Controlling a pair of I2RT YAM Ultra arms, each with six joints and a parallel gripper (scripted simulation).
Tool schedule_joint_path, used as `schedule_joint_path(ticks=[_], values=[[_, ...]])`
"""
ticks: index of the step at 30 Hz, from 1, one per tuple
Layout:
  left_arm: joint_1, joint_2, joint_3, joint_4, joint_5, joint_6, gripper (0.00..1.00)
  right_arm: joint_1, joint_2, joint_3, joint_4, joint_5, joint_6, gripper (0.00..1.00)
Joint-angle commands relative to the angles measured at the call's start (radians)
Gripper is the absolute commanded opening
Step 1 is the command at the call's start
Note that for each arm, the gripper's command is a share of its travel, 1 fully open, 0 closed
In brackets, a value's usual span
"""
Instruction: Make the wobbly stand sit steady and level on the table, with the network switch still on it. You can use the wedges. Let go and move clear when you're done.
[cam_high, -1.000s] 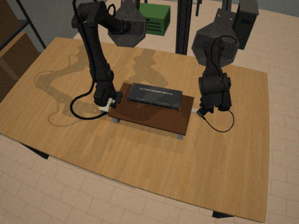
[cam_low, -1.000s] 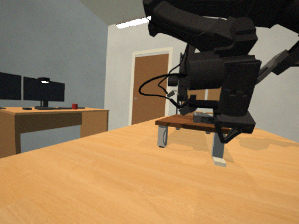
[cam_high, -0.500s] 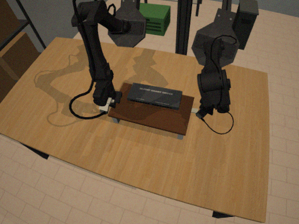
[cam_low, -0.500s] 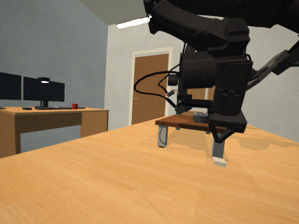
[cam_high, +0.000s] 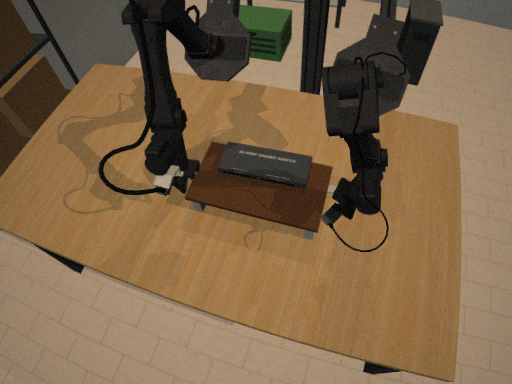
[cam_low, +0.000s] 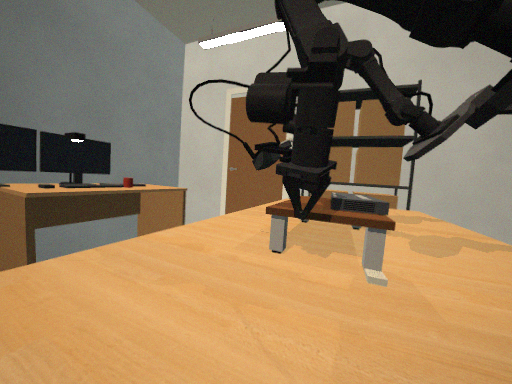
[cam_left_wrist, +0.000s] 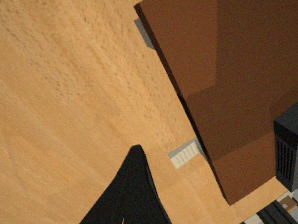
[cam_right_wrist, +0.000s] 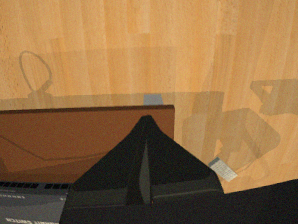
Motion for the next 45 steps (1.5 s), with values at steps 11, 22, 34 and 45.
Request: schedule_joint_path(ticks=[11,22,34,45], values=[[-0.145,-0.289,0.215,-0.281,-0.271,-0.088,0.00,-0.036,-0.129,0.050,0.102,-0.031,0.011,0.00],[-0.285,-0.454,0.374,-0.391,-0.464,-0.174,0.00,-0.056,-0.208,0.064,0.157,-0.048,0.013,0.00],[-0.437,-0.602,0.537,-0.521,-0.656,-0.254,0.00,-0.077,-0.273,0.079,0.182,-0.063,0.016,0.00],[-0.438,-0.630,0.554,-0.459,-0.631,-0.244,0.00,-0.064,-0.283,0.090,0.183,-0.059,0.008,0.00]])
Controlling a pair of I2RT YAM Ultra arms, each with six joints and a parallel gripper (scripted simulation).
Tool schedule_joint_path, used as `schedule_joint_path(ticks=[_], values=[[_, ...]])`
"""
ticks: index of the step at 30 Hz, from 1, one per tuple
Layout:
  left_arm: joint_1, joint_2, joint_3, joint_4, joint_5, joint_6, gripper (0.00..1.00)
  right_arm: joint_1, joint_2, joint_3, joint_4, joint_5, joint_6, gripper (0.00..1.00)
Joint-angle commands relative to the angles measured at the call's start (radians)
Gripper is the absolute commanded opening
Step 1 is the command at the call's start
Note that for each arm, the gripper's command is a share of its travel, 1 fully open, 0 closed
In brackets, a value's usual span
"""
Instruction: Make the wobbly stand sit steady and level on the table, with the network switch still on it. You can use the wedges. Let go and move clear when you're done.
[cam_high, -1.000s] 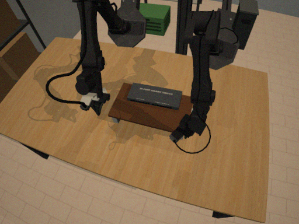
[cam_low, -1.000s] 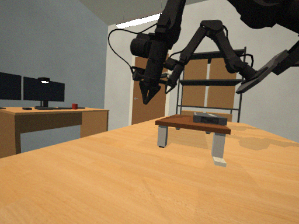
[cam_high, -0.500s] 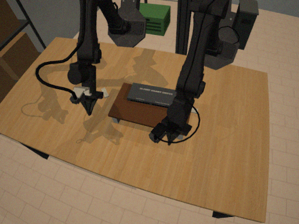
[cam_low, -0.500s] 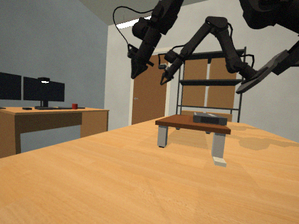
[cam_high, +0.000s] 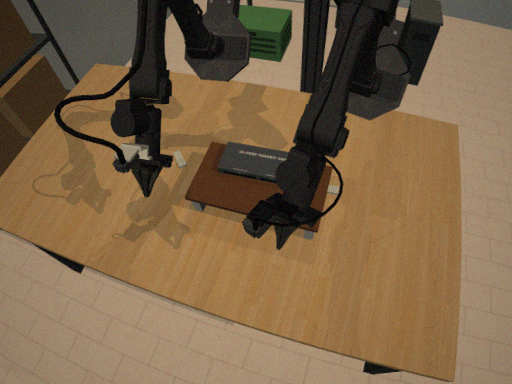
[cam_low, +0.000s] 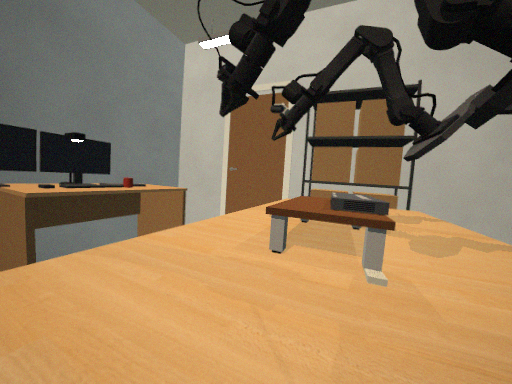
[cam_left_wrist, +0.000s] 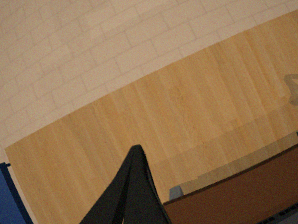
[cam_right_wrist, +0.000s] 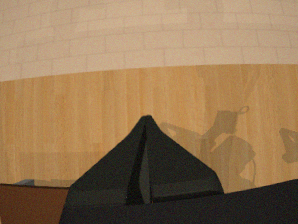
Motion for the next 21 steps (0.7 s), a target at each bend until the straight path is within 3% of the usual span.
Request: schedule_joint_path(ticks=[1,8,21], values=[[-0.001,-0.020,0.034,0.012,-0.014,-0.011,0.00,0.003,-0.017,0.030,0.006,-0.010,0.001,0.00],[0.007,-0.007,-0.028,0.016,-0.003,-0.012,0.00,0.016,0.004,0.027,0.006,-0.010,-0.005,0.00],[0.004,-0.015,0.009,0.010,0.013,-0.013,0.00,-0.004,0.007,-0.003,0.003,-0.003,-0.009,0.00]])
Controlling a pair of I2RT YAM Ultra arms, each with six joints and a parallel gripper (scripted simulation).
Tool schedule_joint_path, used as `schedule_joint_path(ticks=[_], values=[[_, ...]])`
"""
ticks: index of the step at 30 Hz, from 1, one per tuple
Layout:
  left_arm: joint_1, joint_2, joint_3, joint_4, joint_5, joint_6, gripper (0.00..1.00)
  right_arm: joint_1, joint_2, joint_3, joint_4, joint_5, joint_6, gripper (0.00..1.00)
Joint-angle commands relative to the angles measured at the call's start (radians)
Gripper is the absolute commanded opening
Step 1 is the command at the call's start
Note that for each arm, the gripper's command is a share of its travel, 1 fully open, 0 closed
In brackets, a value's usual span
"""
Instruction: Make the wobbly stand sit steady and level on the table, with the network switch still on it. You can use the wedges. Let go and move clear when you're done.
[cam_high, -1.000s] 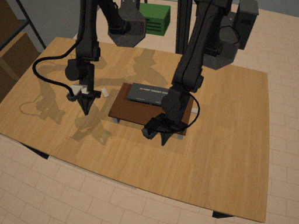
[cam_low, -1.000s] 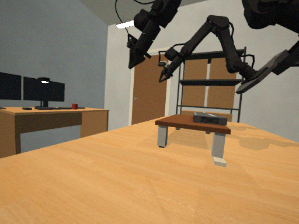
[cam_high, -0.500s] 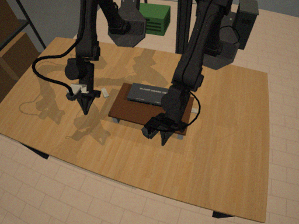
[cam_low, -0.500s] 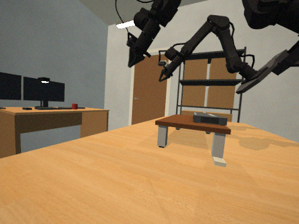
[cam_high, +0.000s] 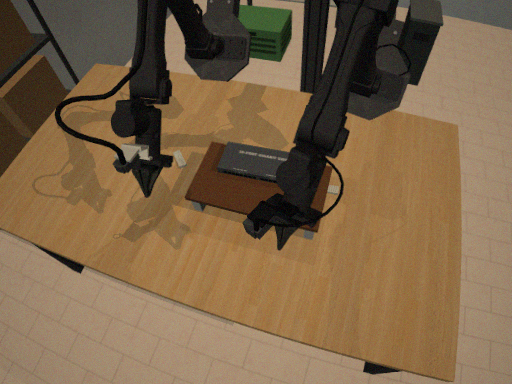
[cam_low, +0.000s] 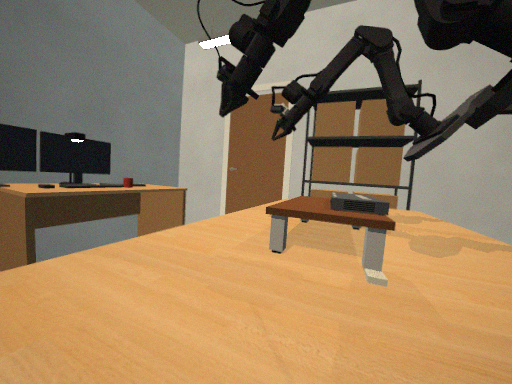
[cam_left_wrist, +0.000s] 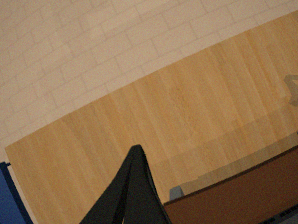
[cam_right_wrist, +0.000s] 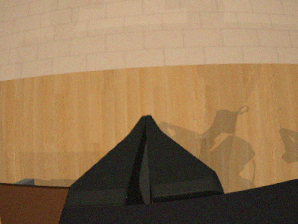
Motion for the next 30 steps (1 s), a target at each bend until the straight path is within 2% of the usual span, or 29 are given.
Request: schedule_joint_path(ticks=[1,30], values=[[0.002,-0.028,0.012,0.006,0.014,-0.010,0.00,-0.004,0.006,-0.005,0.003,-0.003,-0.009,0.00],[0.002,-0.035,-0.010,0.013,0.016,-0.010,0.00,0.009,-0.031,-0.004,-0.002,0.006,-0.009,0.00]])
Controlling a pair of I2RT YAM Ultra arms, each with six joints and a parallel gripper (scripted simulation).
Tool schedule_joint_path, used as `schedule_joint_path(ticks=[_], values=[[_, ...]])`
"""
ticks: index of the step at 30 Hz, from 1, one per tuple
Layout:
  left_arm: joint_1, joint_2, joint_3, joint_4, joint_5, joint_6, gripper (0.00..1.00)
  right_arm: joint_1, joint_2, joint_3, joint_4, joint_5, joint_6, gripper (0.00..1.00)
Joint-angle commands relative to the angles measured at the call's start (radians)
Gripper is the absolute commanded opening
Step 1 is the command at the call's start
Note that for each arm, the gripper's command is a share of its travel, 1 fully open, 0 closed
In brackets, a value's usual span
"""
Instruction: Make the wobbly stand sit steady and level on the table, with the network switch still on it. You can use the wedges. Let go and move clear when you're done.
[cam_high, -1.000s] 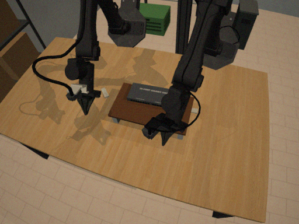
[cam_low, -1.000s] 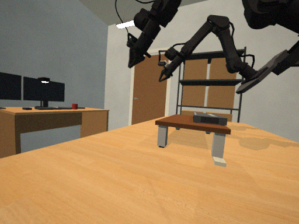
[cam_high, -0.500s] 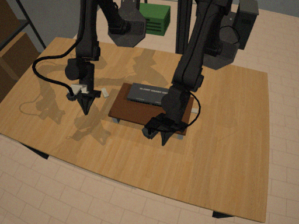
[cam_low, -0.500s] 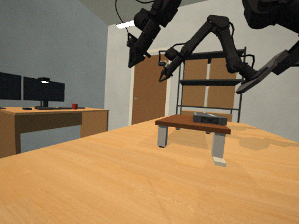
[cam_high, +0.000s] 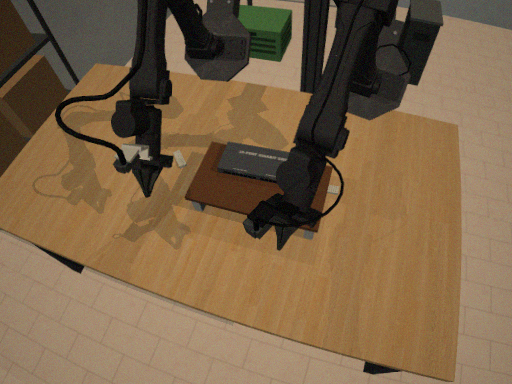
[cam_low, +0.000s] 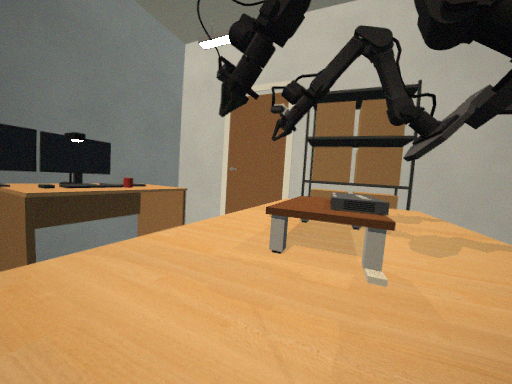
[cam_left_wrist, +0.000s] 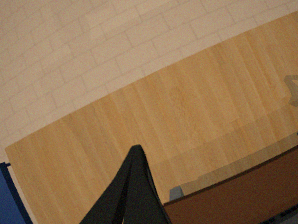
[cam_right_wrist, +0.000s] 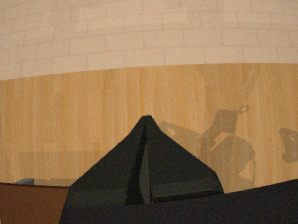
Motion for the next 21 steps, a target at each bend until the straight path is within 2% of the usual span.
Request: schedule_joint_path(ticks=[1,21], values=[[0.001,-0.035,-0.011,0.012,0.014,-0.010,0.00,0.009,-0.033,-0.003,-0.002,0.006,-0.009,0.00],[-0.002,-0.036,-0.023,0.012,0.014,-0.010,0.00,0.016,-0.039,-0.011,-0.005,0.010,-0.009,0.00]])
